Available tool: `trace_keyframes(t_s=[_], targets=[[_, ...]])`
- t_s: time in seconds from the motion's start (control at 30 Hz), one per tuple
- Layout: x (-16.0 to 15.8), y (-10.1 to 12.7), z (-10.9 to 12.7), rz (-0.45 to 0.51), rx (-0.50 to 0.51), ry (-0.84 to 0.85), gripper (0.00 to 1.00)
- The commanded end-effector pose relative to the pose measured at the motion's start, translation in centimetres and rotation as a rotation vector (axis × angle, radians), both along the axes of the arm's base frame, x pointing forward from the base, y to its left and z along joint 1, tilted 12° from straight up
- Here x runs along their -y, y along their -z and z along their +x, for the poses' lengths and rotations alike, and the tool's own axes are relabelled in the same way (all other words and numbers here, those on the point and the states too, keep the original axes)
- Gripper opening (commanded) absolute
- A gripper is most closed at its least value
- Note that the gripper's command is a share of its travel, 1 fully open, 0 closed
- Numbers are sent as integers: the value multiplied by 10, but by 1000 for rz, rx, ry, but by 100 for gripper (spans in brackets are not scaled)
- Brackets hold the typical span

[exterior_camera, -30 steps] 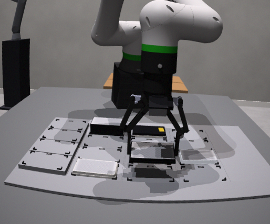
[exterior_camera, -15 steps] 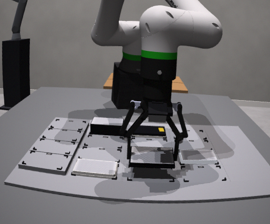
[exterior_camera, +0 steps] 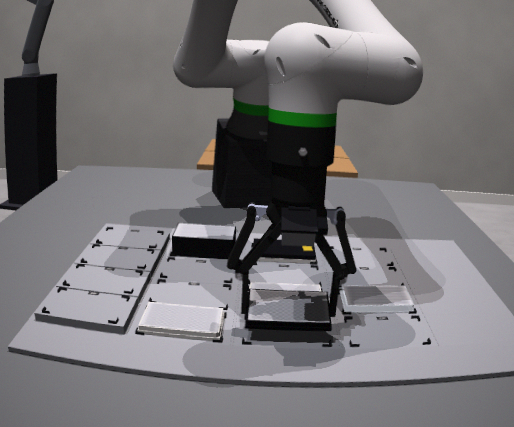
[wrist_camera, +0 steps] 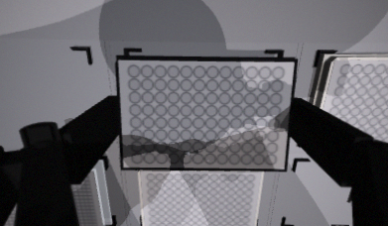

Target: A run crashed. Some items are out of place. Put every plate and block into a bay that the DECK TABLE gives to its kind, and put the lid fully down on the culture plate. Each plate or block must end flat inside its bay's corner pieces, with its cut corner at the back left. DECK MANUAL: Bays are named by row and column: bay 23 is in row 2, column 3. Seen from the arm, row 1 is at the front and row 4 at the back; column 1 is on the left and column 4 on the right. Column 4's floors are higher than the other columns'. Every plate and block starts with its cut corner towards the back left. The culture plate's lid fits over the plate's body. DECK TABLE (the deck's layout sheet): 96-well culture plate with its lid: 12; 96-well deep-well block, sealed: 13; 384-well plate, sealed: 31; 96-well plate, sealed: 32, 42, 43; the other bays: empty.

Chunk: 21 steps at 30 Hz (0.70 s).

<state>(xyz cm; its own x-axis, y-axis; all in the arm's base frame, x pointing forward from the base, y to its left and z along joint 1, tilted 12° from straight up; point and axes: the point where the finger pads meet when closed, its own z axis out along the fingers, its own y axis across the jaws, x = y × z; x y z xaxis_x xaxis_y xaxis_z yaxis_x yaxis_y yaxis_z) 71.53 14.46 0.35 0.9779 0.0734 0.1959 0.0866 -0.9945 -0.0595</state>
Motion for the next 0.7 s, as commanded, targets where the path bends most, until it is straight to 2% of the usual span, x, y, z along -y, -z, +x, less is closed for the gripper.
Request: trace_keyframes(t_s=[0.0, 0.37, 0.67], targets=[[0, 3, 1, 0, 2, 0, 10], [-1, 17, 4, 0, 2, 0, 10], [-1, 17, 4, 0, 2, 0, 10]])
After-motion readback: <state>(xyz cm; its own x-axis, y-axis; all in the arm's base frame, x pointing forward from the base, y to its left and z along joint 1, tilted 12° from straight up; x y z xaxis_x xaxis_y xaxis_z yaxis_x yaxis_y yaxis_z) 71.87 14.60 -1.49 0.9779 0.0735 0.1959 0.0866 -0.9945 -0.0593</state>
